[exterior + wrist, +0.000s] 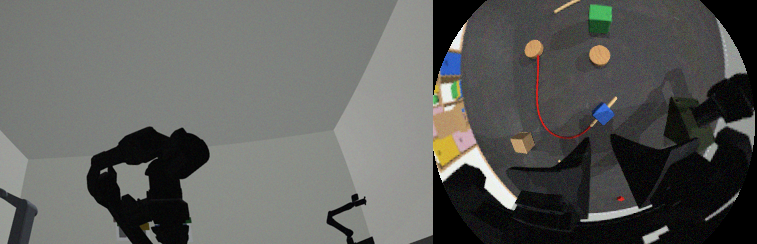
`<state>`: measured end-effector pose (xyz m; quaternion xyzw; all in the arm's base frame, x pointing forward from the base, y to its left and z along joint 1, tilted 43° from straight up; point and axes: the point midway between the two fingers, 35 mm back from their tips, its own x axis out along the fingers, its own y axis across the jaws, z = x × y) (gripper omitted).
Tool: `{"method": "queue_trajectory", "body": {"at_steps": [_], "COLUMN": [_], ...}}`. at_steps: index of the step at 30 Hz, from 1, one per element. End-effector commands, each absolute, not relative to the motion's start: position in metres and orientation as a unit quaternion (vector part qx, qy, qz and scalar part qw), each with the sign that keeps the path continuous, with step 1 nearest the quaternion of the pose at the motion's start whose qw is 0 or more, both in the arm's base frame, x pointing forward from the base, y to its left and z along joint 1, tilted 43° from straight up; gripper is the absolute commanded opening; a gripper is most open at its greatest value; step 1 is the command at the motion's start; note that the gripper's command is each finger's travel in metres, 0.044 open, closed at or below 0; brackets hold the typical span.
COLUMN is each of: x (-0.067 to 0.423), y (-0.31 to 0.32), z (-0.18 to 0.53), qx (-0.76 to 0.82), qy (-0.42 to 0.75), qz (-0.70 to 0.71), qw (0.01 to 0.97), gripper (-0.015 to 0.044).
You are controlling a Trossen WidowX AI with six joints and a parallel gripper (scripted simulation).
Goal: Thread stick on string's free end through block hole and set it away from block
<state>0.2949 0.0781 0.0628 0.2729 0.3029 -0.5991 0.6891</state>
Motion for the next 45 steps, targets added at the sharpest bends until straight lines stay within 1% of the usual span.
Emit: {"method": "queue_trajectory", "body": {"at_steps": [1,5,9,16,23,25,45], "x": [0.285,0.28,0.275,0.269,0.263,0.263,0.264], "y": [0.069,0.064,0.06,0.054,0.049,0.049,0.045], "z": [0.07,0.073,0.076,0.079,0.081,0.081,0.077], "qx": [0.047,-0.097,-0.224,-0.377,-0.509,-0.521,-0.521], "qy": [0.471,0.555,0.614,0.664,0.679,0.678,0.678], "qz": [-0.481,-0.382,-0.281,-0.136,0.016,0.031,0.032], "qw": [0.738,0.732,0.703,0.632,0.529,0.517,0.518], "gripper": [0.0122,0.0122,0.0122,0.0122,0.0122,0.0122,0.0122]}}
